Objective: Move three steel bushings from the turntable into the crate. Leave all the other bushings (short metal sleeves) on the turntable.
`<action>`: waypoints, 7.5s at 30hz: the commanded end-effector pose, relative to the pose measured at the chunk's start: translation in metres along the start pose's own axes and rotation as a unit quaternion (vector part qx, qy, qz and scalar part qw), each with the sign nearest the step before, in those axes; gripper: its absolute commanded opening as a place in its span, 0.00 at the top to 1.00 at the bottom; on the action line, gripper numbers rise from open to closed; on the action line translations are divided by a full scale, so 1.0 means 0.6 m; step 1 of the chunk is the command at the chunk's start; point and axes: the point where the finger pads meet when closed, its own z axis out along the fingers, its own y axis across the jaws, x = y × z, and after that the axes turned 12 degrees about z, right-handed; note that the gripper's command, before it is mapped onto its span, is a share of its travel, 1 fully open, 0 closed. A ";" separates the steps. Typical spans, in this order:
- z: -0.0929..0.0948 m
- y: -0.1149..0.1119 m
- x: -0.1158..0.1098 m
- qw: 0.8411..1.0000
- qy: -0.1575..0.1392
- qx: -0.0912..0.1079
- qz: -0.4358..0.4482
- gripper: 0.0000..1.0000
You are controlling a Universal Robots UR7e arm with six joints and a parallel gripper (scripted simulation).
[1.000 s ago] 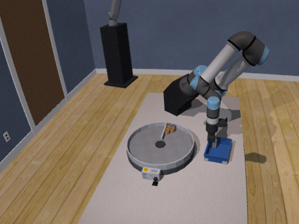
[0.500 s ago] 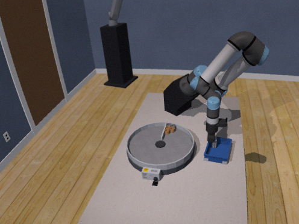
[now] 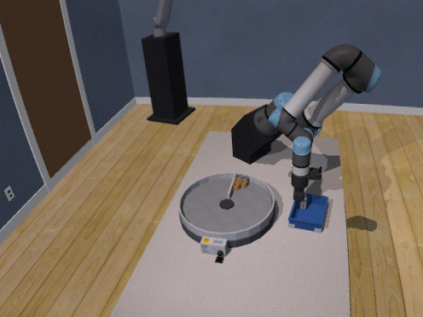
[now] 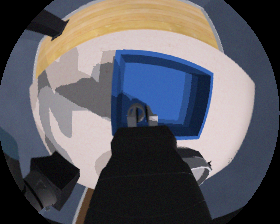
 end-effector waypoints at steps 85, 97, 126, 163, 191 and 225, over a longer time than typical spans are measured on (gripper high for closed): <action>-0.027 0.001 0.000 1.000 0.000 0.000 0.000 0.58; -0.029 0.001 0.000 1.000 0.000 0.000 0.000 0.58; -0.049 0.002 0.000 1.000 0.000 0.000 0.000 0.58; -0.211 0.002 0.000 1.000 0.000 -0.001 0.000 0.58; -0.210 0.003 0.001 1.000 -0.001 -0.002 0.000 0.58; -0.210 0.003 0.001 1.000 -0.001 -0.002 0.000 0.58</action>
